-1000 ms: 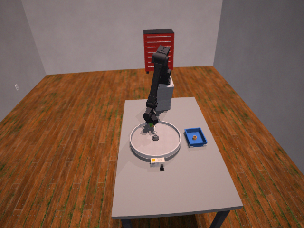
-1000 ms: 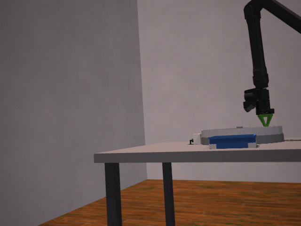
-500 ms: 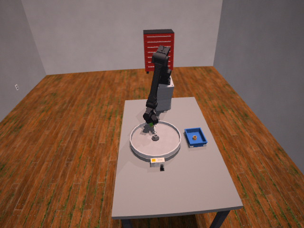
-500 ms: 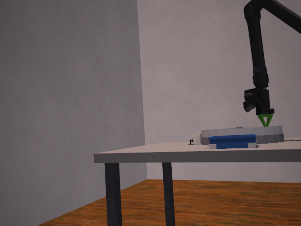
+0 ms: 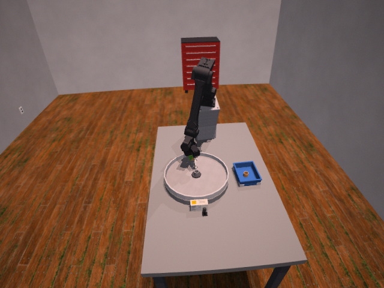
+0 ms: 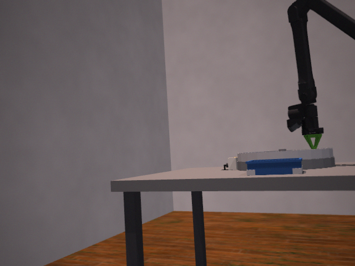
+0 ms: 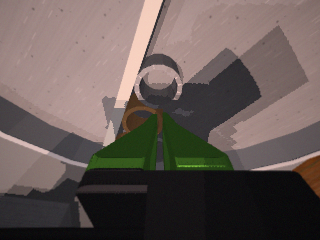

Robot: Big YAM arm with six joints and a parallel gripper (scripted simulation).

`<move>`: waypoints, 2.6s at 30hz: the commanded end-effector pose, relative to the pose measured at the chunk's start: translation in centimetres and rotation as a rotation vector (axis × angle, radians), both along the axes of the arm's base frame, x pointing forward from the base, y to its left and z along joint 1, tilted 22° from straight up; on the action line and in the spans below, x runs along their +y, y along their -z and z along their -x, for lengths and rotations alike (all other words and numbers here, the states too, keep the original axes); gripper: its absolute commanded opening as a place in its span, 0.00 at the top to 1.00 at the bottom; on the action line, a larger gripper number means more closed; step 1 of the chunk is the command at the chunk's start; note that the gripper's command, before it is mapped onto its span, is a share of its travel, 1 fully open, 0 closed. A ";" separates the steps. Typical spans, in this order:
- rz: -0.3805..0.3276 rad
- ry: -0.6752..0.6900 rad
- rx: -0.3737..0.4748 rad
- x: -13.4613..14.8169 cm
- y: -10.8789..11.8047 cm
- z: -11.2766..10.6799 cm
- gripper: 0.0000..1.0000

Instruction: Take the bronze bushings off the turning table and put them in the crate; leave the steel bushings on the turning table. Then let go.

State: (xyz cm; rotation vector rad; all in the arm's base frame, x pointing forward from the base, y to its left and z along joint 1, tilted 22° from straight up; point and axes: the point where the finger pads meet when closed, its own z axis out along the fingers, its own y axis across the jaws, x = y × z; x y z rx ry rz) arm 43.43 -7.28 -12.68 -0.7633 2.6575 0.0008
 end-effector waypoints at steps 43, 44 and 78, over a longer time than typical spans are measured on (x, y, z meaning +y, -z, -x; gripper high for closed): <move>0.002 0.001 -0.025 -1.2 -6.6 1.7 1.00; 0.002 0.001 -0.025 -1.2 -6.6 1.7 1.00; -0.006 -0.002 -0.041 8.3 -8.2 1.2 1.00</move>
